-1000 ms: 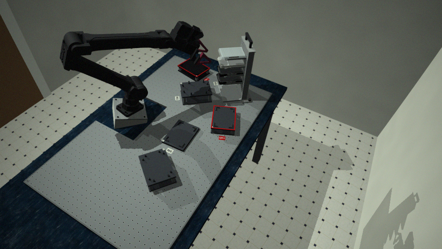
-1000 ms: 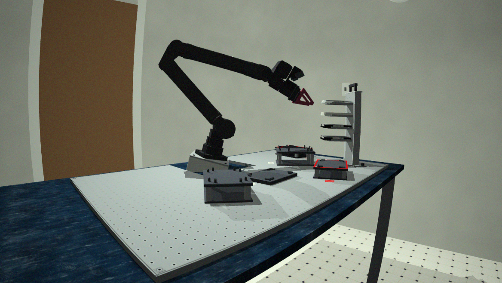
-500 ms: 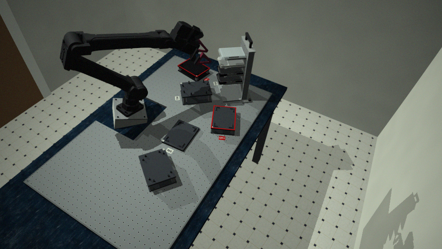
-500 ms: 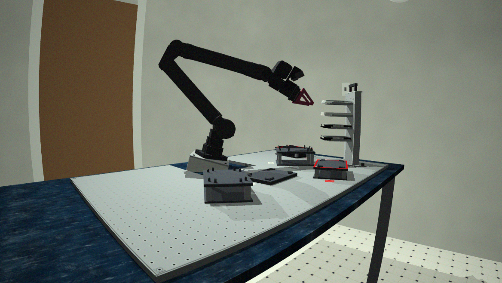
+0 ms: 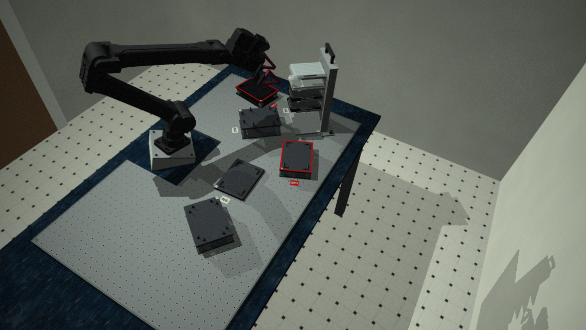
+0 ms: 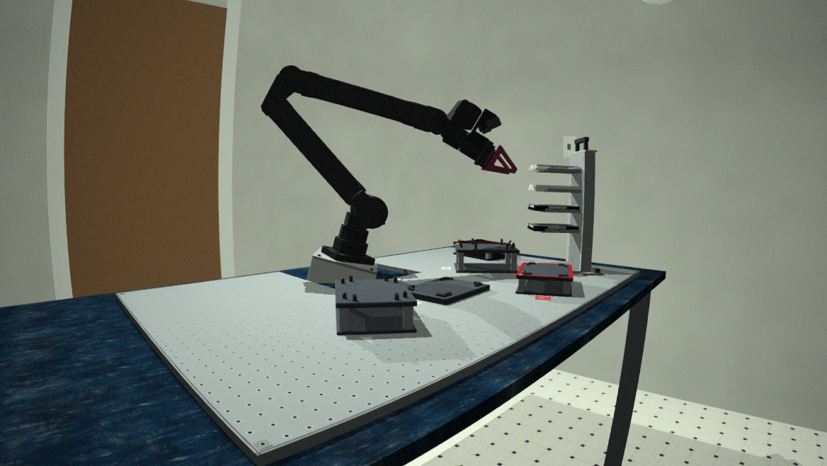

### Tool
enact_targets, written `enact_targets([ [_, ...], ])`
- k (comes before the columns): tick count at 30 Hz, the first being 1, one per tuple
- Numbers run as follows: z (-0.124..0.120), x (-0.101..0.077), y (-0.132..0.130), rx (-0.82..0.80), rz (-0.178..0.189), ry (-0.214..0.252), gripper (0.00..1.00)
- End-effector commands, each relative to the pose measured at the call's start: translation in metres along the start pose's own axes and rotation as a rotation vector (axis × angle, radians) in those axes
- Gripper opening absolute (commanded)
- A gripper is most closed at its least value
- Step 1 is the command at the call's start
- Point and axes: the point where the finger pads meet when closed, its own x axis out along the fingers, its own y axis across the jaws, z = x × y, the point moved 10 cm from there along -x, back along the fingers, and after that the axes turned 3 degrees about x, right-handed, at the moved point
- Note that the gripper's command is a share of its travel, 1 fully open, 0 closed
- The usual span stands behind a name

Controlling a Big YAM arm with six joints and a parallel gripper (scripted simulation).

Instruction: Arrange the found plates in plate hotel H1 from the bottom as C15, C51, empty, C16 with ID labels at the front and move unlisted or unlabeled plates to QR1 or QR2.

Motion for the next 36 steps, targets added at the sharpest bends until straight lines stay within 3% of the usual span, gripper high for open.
enact_targets([
  [1,0.023,-0.005,0.002,0.018,0.01,-0.054,1.0],
  [25,0.023,-0.005,0.002,0.018,0.01,-0.054,1.0],
  [26,0.008,-0.002,0.0,0.006,0.005,-0.039,1.0],
  [29,0.002,-0.01,0.001,0.005,0.011,-0.018,1.0],
  [32,0.008,-0.013,0.002,0.013,0.013,-0.03,1.0],
  [33,0.032,-0.021,0.004,0.039,0.025,-0.087,1.0],
  [35,0.001,-0.016,0.001,0.015,0.012,-0.022,1.0],
  [36,-0.002,-0.017,0.001,0.013,0.011,-0.018,1.0],
])
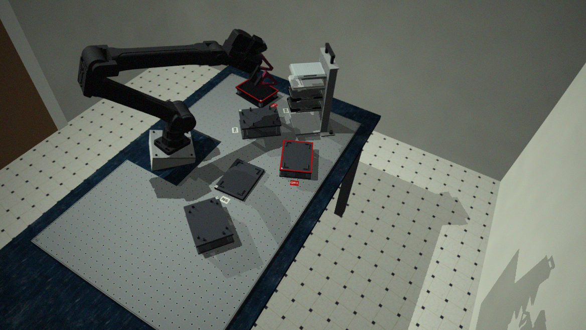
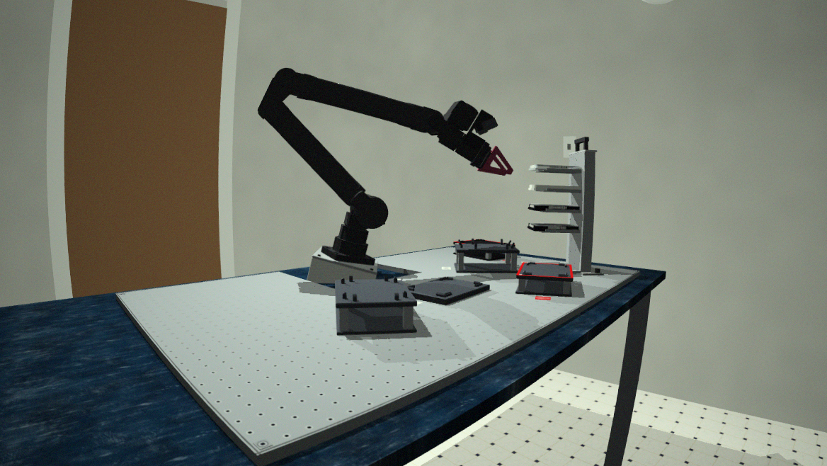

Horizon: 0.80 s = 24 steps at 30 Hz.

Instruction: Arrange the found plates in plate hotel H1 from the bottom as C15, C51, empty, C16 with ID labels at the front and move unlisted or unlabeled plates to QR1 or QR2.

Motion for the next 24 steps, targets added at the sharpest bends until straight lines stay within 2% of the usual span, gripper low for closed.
enact_targets([
  [1,0.005,-0.011,0.002,0.018,0.014,-0.023,1.0],
  [4,0.013,-0.019,0.003,0.026,0.018,-0.042,1.0],
  [6,0.0,-0.018,0.002,0.018,0.014,-0.022,1.0],
  [8,-0.001,-0.021,0.001,0.018,0.014,-0.022,1.0],
  [10,0.001,-0.02,0.002,0.031,0.02,-0.053,1.0],
  [13,0.002,-0.018,0.003,0.029,0.02,-0.051,1.0],
  [14,0.007,-0.015,0.002,0.029,0.01,-0.055,1.0],
  [15,-0.007,-0.011,0.001,0.018,0.004,-0.032,1.0],
  [21,-0.016,-0.005,-0.001,0.016,-0.001,-0.032,1.0],
  [22,-0.009,-0.006,-0.001,0.022,0.003,-0.047,1.0],
  [24,-0.02,-0.003,-0.001,0.014,0.0,-0.032,1.0],
])
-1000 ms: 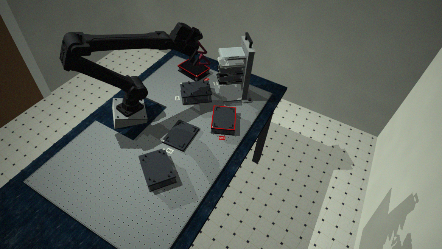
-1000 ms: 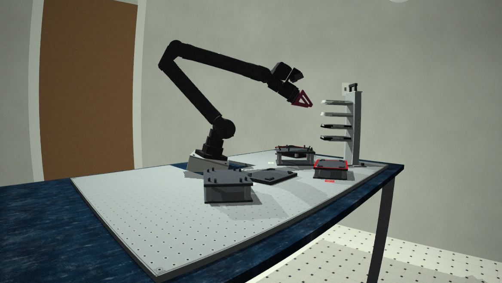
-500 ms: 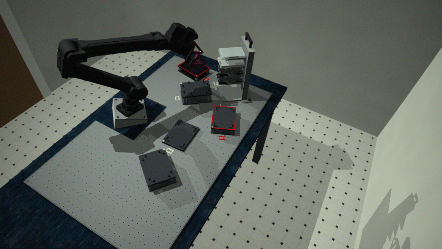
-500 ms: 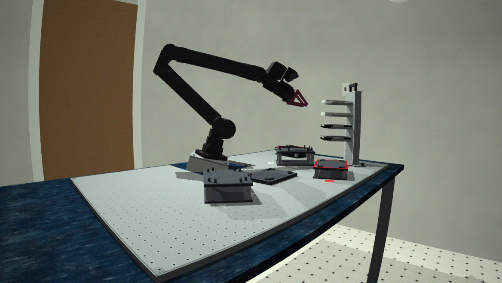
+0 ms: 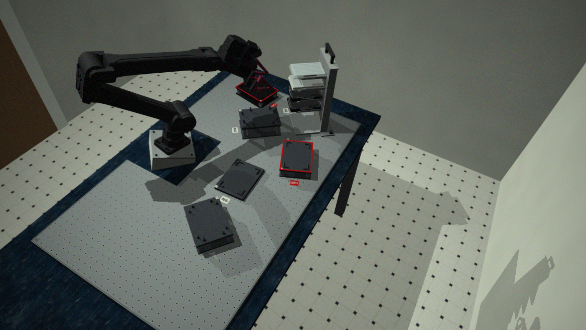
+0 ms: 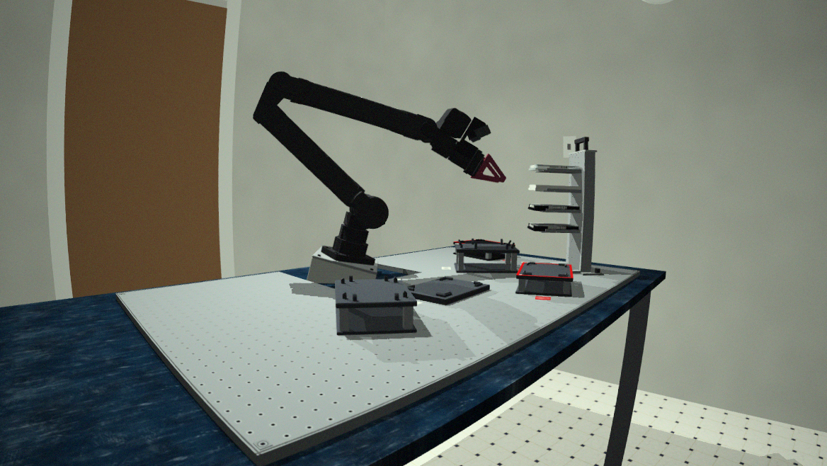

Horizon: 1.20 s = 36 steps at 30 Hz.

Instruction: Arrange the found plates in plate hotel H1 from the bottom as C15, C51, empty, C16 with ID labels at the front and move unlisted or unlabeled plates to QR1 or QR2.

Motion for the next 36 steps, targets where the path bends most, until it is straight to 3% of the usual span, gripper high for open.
enact_targets([
  [1,0.005,0.004,-0.001,0.013,-0.002,-0.029,1.0],
  [6,0.001,0.006,-0.001,0.011,-0.002,-0.029,1.0],
  [7,0.033,0.0,0.003,0.034,0.011,-0.089,1.0],
  [9,0.001,0.008,-0.001,0.011,-0.001,-0.037,1.0],
  [15,-0.012,0.013,-0.002,0.006,-0.002,-0.029,1.0],
  [17,-0.008,0.014,-0.001,0.011,0.0,-0.042,1.0],
  [18,0.018,0.011,0.002,0.027,0.009,-0.088,1.0],
  [23,0.02,0.016,0.002,0.026,0.009,-0.089,1.0],
  [24,0.008,0.02,0.001,0.02,0.004,-0.066,1.0],
  [26,0.022,0.021,0.002,0.026,0.008,-0.089,1.0],
  [36,0.028,0.038,0.003,0.023,0.008,-0.089,1.0],
])
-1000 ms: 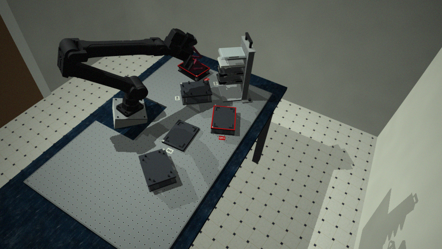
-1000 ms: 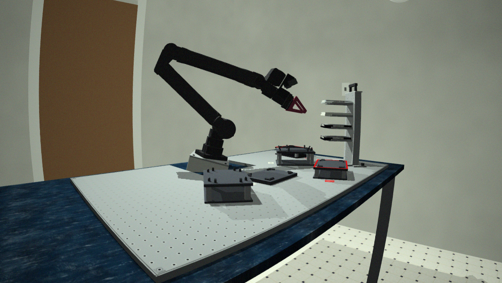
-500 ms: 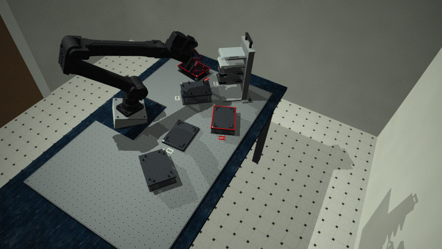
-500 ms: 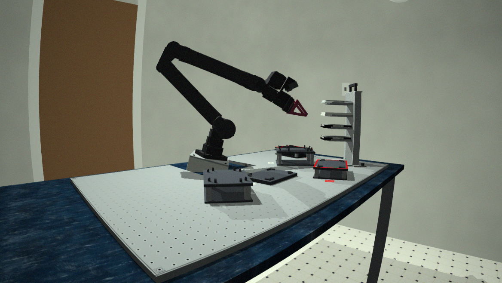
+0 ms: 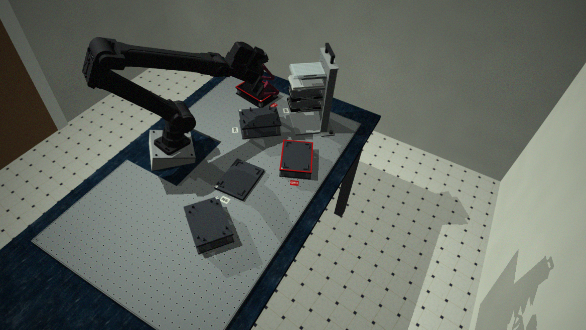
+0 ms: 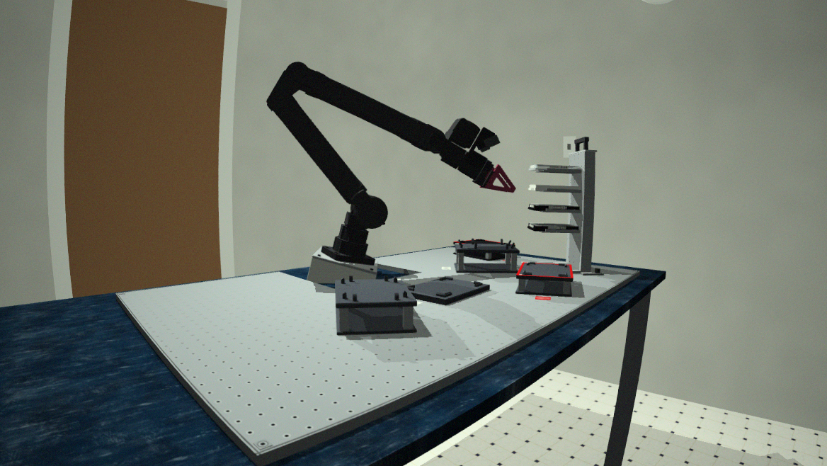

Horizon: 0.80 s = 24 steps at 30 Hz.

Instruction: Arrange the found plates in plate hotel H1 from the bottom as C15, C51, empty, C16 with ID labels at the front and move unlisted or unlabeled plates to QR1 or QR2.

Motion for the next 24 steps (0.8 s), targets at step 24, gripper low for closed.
enact_targets([
  [24,0.022,0.003,0.003,0.014,0.007,-0.043,1.0],
])
